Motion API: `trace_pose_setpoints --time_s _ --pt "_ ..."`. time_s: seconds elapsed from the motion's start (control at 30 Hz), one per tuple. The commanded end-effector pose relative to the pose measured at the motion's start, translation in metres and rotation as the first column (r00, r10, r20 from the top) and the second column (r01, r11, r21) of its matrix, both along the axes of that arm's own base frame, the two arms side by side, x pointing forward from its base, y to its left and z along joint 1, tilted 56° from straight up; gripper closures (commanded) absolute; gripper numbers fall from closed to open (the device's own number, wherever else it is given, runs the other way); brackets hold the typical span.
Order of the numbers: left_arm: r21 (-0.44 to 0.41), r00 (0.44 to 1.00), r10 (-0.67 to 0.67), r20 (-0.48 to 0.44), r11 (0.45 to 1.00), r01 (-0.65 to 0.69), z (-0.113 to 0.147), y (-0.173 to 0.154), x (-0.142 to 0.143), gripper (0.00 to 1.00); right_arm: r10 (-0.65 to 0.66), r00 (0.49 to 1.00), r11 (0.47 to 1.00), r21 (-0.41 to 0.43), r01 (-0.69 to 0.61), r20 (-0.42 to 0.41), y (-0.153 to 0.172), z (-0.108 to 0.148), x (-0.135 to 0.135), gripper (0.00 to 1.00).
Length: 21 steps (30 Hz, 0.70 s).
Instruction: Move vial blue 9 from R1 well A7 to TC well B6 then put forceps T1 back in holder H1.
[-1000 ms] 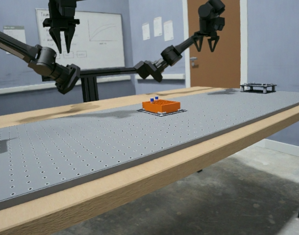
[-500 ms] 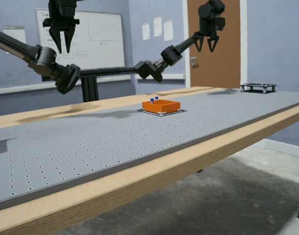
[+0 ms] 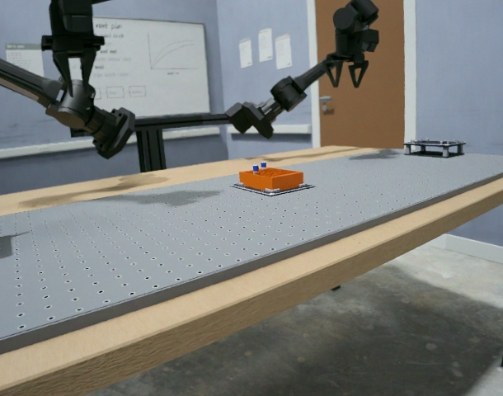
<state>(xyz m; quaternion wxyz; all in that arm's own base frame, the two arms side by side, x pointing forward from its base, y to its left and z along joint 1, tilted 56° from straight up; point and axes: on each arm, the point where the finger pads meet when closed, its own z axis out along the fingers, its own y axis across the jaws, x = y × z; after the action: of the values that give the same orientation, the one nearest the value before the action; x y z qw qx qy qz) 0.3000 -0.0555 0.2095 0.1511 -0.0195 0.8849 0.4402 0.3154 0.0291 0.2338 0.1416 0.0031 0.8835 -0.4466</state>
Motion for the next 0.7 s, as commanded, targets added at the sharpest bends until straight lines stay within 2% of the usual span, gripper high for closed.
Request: trace_pose_setpoints --time_s 0.0,0.1,0.47,0.53,0.57,0.63,0.67 --pt "-0.006 1.0 0.003 0.015 1.0 -0.003 0.007 -0.003 0.004 0.0 0.018 0.999 1.0 -0.001 -0.018 -0.028 -0.003 0.002 0.008 0.77" --pt "-0.006 1.0 0.003 0.015 1.0 -0.003 0.007 -0.003 0.004 0.0 0.019 1.0 1.0 0.013 -0.019 0.008 -0.01 0.023 0.014 0.77" --pt "-0.006 1.0 0.003 0.015 1.0 -0.003 0.007 -0.003 0.004 0.0 0.018 1.0 1.0 0.008 -0.018 0.006 -0.044 0.053 0.018 0.77" --pt "-0.006 1.0 0.003 0.015 1.0 -0.003 0.007 -0.003 0.004 0.0 0.018 1.0 1.0 0.008 -0.018 0.006 -0.044 0.053 0.018 0.77" --pt "-0.006 1.0 0.003 0.015 1.0 -0.003 0.007 -0.003 0.004 0.0 0.018 0.999 1.0 -0.007 -0.018 -0.038 -0.048 0.04 0.015 0.77" --pt "-0.006 1.0 0.003 0.015 1.0 -0.003 0.007 -0.003 0.004 0.0 0.018 1.0 1.0 0.007 -0.018 0.01 -0.053 0.062 0.02 0.77" --pt "-0.006 1.0 0.003 0.015 1.0 -0.003 0.007 -0.003 0.004 0.0 0.018 1.0 1.0 0.006 -0.018 0.01 -0.056 0.065 0.02 0.77"
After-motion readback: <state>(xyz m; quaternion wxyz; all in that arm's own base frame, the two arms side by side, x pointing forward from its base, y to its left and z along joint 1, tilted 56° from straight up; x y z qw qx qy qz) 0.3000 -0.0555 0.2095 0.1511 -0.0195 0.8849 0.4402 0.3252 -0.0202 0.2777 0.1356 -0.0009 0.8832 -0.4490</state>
